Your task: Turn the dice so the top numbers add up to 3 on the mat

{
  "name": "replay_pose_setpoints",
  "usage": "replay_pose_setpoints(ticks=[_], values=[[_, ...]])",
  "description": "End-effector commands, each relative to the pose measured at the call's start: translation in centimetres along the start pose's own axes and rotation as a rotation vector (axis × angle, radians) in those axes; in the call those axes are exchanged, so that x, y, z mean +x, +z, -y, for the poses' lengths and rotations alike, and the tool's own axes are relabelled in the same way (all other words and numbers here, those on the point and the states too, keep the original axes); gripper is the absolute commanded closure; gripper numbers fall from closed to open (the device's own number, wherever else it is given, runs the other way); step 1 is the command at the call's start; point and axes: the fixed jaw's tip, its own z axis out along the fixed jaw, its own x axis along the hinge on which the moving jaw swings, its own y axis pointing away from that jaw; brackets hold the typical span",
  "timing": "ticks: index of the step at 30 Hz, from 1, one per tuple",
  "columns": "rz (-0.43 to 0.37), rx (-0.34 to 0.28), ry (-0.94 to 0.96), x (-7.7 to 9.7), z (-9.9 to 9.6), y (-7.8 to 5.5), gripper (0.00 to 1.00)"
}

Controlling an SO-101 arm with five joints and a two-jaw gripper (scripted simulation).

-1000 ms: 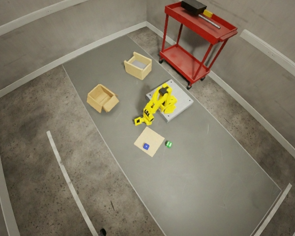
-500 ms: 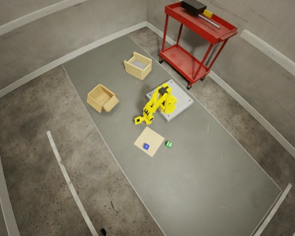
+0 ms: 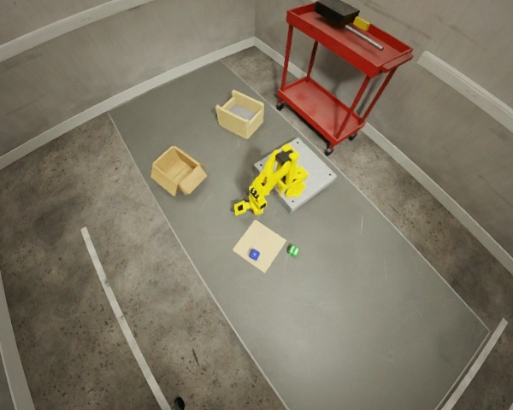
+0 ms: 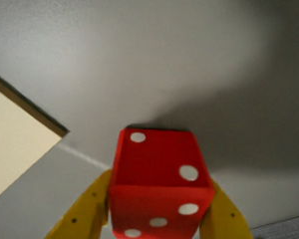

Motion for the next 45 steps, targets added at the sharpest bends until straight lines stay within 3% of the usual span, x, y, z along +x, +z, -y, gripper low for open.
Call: replay_pose_setpoints(ticks=[1,11,21,30,45], values=[[0.005,-0.003,0.0,0.0,0.2,0.0,0.84],[0.005,-0.003,0.0,0.0,0.2,0.0,0.85],[0.005,-0.003,0.0,0.0,0.2,0.0,1.0],[0.005,-0.003,0.0,0.0,0.2,-0.2,1.0],[0.005,-0.004,0.0,-0.2,0.2,-3.4,1.0]])
